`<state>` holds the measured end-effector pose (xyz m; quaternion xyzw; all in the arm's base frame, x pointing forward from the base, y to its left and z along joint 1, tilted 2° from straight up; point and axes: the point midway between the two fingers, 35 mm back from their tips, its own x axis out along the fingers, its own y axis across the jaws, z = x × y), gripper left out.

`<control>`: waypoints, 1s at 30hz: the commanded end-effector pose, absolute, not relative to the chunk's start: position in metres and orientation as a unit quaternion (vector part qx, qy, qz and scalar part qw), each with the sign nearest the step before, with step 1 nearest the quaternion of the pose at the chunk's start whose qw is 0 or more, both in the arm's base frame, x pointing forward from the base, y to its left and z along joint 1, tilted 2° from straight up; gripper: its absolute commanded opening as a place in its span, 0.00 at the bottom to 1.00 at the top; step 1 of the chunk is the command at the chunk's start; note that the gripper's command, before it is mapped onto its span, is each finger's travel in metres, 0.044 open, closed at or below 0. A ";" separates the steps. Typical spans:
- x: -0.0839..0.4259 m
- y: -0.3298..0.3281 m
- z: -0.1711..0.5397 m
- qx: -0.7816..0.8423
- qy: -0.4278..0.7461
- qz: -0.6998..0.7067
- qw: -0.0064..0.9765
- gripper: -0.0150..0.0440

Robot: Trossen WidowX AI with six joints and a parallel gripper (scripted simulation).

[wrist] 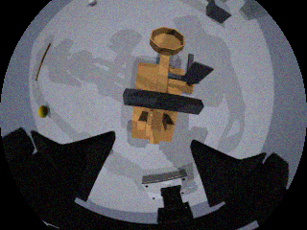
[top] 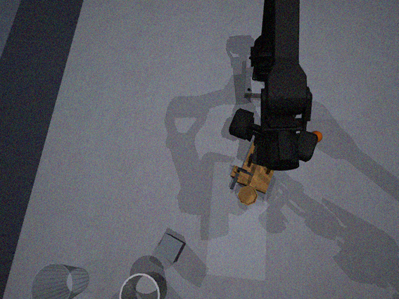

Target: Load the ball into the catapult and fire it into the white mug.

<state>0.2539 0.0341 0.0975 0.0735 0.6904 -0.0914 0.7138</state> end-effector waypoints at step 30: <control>0.256 0.031 0.045 0.073 0.690 -0.093 0.714 1.00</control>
